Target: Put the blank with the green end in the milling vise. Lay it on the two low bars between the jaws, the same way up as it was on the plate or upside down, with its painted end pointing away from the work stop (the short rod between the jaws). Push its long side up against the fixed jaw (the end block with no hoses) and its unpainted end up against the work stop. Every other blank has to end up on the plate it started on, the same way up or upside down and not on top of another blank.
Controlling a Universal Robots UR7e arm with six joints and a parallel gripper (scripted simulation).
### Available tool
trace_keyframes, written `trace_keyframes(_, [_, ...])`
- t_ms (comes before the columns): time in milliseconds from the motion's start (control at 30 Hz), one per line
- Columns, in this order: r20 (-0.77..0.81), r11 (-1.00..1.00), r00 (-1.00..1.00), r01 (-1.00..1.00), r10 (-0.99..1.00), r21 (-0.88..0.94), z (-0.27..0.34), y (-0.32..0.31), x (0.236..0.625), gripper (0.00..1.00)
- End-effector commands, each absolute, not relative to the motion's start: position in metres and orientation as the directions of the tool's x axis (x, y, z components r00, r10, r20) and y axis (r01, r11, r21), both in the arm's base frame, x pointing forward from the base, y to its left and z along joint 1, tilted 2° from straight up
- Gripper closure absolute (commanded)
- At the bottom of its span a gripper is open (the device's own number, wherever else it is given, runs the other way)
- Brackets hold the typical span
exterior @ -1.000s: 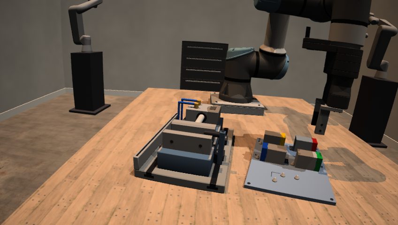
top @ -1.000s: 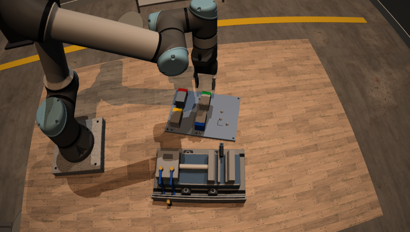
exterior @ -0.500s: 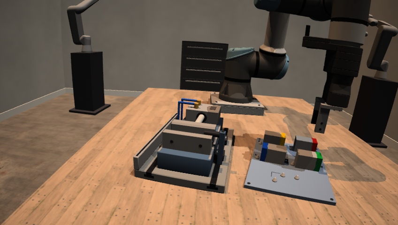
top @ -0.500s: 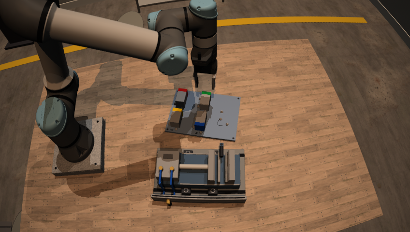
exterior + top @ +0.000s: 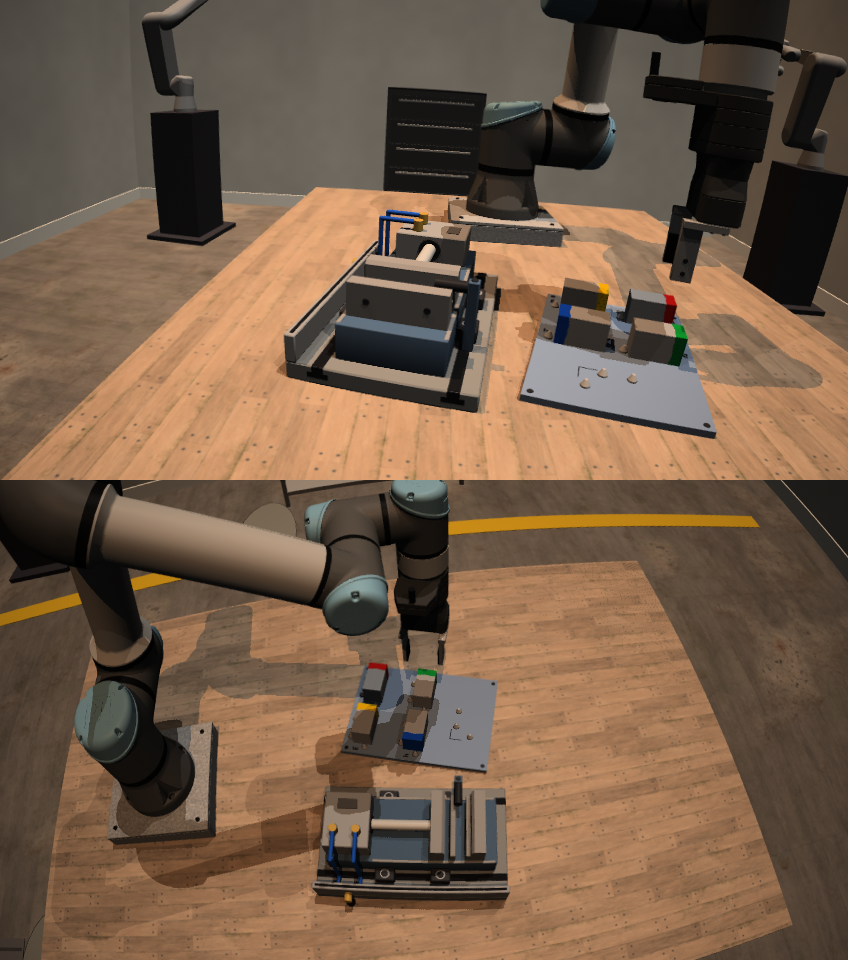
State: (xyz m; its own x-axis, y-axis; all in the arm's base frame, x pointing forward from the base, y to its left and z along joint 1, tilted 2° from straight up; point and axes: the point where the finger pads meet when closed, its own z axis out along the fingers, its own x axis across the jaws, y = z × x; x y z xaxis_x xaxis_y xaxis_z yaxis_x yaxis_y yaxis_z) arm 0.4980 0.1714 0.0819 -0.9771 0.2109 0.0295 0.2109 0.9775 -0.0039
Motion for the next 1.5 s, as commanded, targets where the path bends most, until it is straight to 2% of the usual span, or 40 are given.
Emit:
trace_keyframes(0, [0.028, 0.977, -0.977, 0.211, 0.211, -0.003, 0.084, 0.171, 0.498, 0.00])
trace_keyframes(367, [0.028, 0.977, -0.977, 0.211, 0.211, -0.003, 0.084, 0.171, 0.498, 0.00])
trace_keyframes(533, [0.028, 0.977, -0.977, 0.211, 0.211, -0.003, 0.054, 0.171, 0.497, 0.00])
trace_keyframes(933, [0.028, 0.977, -0.977, 0.211, 0.211, -0.003, 0.054, 0.171, 0.497, 0.00])
trace_keyframes(1100, [0.028, 0.977, -0.977, 0.211, 0.211, -0.003, 0.010, 0.171, 0.496, 0.00])
trace_keyframes(1467, [0.028, 0.977, -0.977, 0.211, 0.211, -0.003, 0.010, 0.171, 0.496, 0.00])
